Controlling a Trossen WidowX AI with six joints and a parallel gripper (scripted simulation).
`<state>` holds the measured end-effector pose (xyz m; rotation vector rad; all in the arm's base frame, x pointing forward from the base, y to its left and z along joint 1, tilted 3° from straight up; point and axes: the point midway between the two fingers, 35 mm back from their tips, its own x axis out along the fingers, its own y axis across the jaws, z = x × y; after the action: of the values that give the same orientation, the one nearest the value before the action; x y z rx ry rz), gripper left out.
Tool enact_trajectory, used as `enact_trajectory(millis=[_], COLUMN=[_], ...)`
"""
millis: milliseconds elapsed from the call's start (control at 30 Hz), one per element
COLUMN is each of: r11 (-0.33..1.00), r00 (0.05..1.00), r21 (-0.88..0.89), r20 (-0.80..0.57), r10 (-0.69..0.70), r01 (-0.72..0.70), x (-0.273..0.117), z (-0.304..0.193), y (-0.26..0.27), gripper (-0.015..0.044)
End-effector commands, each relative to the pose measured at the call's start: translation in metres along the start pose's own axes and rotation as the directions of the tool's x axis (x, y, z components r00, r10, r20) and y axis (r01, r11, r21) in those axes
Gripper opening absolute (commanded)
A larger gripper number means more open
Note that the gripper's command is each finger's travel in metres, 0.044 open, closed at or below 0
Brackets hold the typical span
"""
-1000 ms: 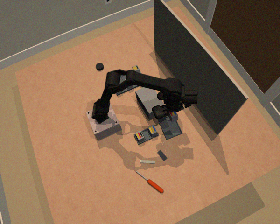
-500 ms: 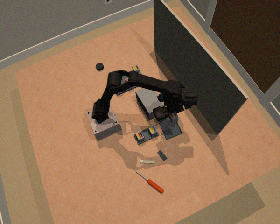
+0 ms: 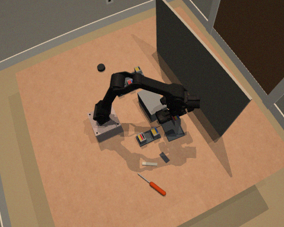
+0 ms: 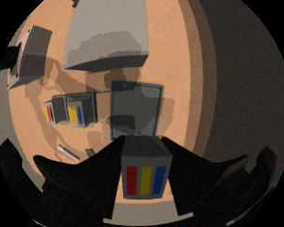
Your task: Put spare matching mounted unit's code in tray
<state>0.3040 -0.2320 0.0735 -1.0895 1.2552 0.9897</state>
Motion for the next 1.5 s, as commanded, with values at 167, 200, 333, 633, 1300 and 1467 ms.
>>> enact_trajectory(millis=[167, 200, 333, 633, 1300, 1467], r11=[1.000, 1.000, 1.000, 1.000, 1.000, 1.000], r00=[1.000, 1.000, 1.000, 1.000, 1.000, 1.000], r21=[0.003, 0.003, 0.003, 0.003, 0.003, 0.003], r20=[0.006, 0.006, 0.006, 0.006, 0.006, 0.006], r10=[0.003, 0.003, 0.003, 0.003, 0.003, 0.003], r01=[-0.003, -0.003, -0.003, -0.003, -0.003, -0.003], x=[0.013, 0.014, 0.018, 0.029, 0.052, 0.058], z=[0.001, 0.001, 0.001, 0.001, 0.002, 0.002], y=[0.000, 0.000, 0.000, 0.000, 0.002, 0.002], gripper=[0.0000, 0.0000, 0.0000, 0.0000, 0.0000, 0.0000])
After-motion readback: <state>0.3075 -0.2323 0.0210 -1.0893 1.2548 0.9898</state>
